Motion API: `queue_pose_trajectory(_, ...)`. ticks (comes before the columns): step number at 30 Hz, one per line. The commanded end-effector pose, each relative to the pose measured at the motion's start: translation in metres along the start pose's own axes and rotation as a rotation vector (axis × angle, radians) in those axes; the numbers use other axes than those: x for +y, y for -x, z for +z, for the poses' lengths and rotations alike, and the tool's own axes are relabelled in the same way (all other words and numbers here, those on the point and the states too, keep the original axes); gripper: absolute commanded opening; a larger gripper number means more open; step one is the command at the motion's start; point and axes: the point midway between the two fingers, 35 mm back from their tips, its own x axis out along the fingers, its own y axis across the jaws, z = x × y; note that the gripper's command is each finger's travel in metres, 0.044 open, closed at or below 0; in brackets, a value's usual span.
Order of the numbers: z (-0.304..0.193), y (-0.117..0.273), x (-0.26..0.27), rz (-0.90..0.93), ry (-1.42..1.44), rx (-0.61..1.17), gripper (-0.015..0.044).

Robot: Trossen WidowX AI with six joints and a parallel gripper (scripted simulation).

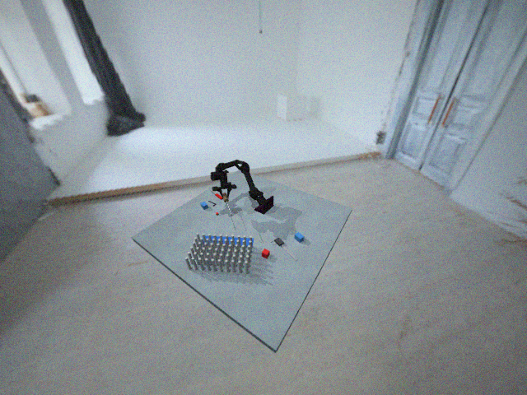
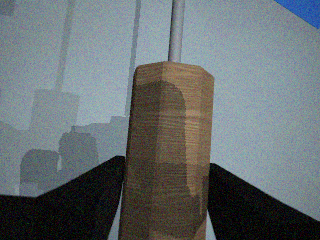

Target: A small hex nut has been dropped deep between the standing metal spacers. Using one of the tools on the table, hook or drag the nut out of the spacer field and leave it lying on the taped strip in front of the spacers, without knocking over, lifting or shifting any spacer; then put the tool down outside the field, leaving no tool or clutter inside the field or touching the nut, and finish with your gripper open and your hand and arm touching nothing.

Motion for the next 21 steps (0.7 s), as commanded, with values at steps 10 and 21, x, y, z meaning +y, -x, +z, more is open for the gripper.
queue_pose_trajectory(10, -0.041, 0.029, -0.002, 0.006, 0.128, -0.042, 0.0)
queue_pose_trajectory(21, -0.042, 0.025, -0.003, 0.008, 0.127, -0.043, 0.0)
